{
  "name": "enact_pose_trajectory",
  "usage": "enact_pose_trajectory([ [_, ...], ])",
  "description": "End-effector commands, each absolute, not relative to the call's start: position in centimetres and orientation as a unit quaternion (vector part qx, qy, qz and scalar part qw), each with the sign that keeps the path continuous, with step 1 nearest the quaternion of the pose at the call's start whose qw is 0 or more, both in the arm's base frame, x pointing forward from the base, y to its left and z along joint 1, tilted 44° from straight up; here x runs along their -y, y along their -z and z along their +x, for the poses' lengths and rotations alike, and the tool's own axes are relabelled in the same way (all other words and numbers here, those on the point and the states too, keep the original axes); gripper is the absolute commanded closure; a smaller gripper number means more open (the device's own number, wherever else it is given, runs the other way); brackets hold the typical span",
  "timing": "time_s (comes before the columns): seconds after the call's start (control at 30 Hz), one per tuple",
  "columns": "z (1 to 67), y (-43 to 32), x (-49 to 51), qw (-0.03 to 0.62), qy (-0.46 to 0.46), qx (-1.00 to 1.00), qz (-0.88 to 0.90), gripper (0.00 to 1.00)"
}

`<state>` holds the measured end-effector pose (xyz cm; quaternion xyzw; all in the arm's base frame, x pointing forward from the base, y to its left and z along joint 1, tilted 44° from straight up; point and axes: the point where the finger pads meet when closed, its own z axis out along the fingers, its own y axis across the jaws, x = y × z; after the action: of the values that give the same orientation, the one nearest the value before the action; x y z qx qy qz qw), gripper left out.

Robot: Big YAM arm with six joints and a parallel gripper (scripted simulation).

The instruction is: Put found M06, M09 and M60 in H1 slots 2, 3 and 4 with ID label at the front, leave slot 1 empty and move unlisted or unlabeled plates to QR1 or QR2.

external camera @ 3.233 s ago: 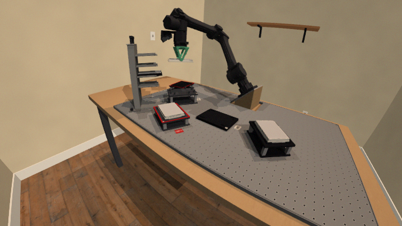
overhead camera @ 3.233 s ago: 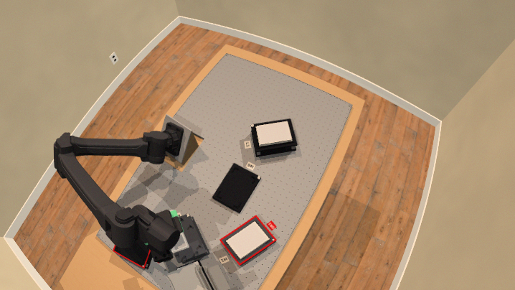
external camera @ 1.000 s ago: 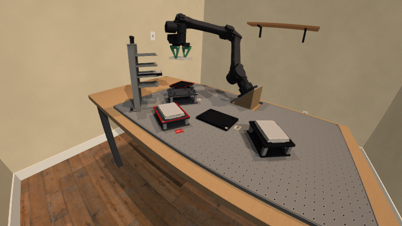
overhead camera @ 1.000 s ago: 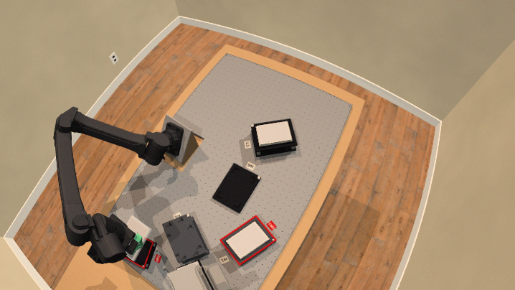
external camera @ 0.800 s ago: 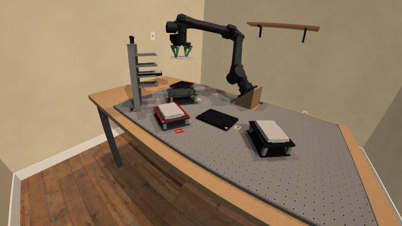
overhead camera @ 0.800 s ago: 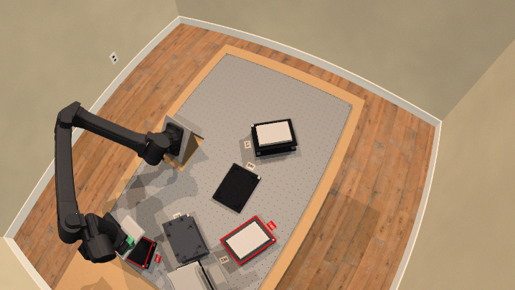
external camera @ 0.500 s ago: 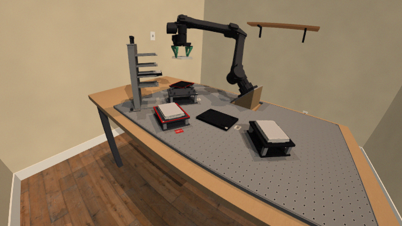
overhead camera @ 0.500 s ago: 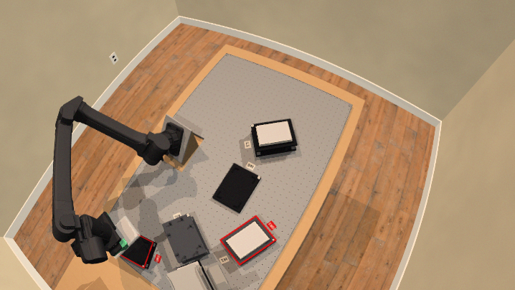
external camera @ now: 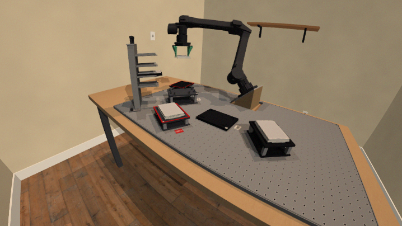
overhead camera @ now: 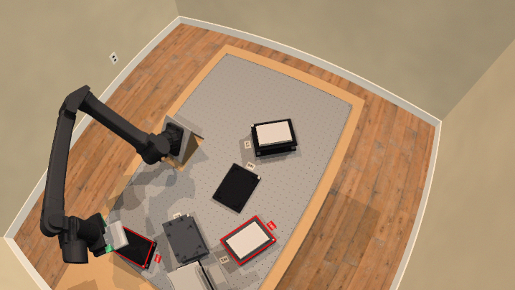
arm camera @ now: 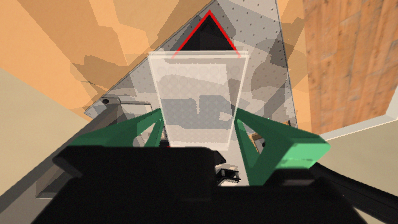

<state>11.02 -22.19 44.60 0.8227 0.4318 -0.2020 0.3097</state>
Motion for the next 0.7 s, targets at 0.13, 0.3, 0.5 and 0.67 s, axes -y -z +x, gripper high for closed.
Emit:
enact_pose_trajectory([
  [0.13,9.4,-45.6,22.6,0.332,0.178,-0.348,0.859,0.14],
  [0.3,9.8,-45.9,22.6,0.343,0.156,-0.304,0.875,0.14],
  [0.5,9.8,-45.9,22.6,0.350,0.140,-0.263,0.888,0.14],
  [0.67,9.8,-45.9,22.6,0.357,0.119,-0.211,0.902,0.14],
])
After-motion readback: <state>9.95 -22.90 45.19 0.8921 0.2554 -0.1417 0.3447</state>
